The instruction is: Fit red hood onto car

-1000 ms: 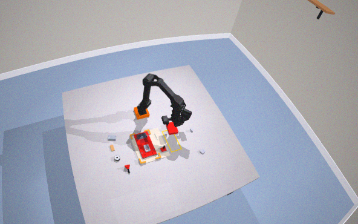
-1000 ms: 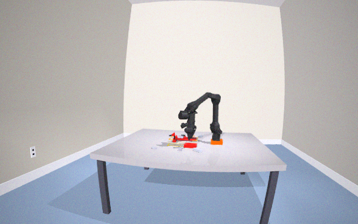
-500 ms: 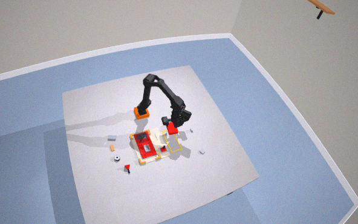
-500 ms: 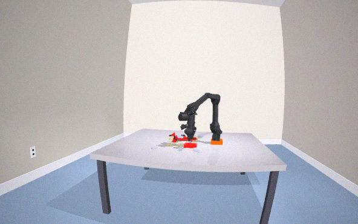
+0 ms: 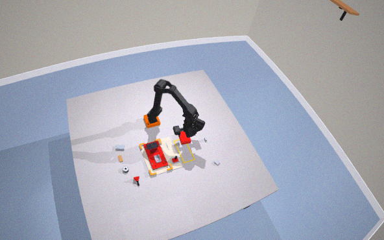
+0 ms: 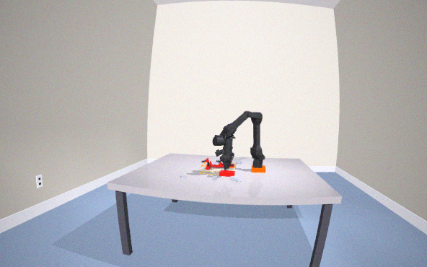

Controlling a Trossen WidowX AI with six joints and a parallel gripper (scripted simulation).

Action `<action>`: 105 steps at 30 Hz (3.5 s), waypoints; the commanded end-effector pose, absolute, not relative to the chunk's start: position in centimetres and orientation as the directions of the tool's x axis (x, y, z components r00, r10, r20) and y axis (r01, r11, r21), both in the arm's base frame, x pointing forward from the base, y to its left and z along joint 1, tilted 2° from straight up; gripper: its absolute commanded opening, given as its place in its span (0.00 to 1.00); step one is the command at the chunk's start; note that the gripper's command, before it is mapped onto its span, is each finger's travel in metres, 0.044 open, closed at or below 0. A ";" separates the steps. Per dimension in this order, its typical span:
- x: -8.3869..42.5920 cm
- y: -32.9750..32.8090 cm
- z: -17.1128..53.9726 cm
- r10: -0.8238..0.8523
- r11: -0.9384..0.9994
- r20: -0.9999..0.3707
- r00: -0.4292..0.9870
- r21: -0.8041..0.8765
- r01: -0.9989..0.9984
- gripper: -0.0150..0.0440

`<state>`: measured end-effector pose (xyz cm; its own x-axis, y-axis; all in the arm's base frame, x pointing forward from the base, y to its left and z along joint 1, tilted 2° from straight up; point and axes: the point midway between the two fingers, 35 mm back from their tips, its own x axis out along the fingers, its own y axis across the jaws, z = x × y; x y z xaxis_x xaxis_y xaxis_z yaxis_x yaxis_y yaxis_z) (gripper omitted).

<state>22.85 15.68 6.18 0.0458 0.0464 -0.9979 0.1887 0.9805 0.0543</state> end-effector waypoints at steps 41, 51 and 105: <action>22.5 15.7 3.8 0.045 0.980 -0.998 0.034 0.051 0.194 1.00; 22.6 15.7 3.3 0.045 0.980 -0.998 0.034 0.051 0.194 1.00; 22.6 15.6 7.9 0.045 0.981 -0.998 0.042 0.052 0.189 0.25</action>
